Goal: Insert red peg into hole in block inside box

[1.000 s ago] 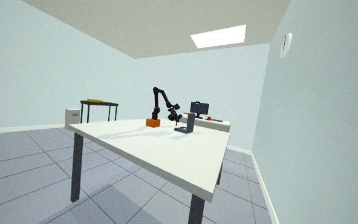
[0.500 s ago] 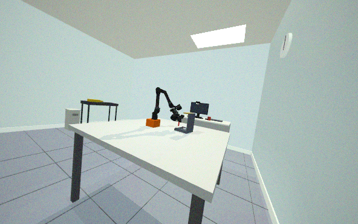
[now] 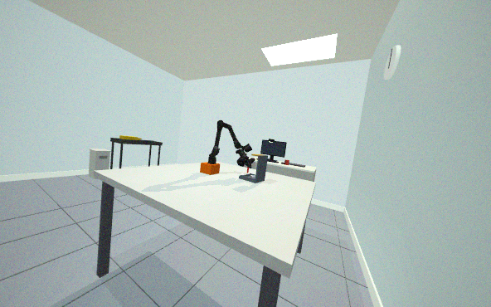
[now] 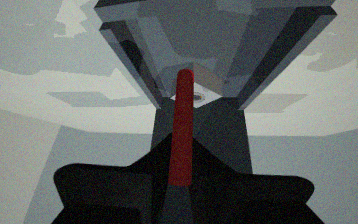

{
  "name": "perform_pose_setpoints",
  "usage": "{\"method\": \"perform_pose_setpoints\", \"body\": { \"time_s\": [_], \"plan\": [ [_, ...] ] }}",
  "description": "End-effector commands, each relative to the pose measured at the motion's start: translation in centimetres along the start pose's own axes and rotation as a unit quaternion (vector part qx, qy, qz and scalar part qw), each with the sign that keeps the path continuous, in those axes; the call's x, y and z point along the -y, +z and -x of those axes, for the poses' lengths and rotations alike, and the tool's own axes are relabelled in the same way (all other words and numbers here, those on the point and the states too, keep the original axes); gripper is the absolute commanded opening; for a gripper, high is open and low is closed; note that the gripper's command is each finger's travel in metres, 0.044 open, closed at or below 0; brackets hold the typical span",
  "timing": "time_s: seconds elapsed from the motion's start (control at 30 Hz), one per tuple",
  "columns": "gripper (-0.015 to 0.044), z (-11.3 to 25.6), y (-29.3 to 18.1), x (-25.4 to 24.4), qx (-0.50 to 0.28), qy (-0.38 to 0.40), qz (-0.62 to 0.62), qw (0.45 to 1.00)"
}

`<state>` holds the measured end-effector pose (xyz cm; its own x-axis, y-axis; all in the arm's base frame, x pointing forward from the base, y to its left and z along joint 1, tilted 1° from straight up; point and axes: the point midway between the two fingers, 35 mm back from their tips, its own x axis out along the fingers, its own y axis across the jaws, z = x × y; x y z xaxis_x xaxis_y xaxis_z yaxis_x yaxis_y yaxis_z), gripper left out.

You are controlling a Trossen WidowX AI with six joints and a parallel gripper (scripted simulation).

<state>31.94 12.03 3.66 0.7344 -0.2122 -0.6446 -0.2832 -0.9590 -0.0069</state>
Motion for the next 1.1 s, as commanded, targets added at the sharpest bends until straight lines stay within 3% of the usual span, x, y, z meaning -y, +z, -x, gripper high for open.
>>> {"method": "perform_pose_setpoints", "body": {
  "time_s": [0.0, 1.07],
  "plan": [
    [0.0, -0.1, 0.1, 0.8, -0.001, 0.0, 0.0, 1.0],
    [0.0, -3.4, -2.7, 1.5, -0.003, -0.001, 0.0, 1.0]
  ]
}}
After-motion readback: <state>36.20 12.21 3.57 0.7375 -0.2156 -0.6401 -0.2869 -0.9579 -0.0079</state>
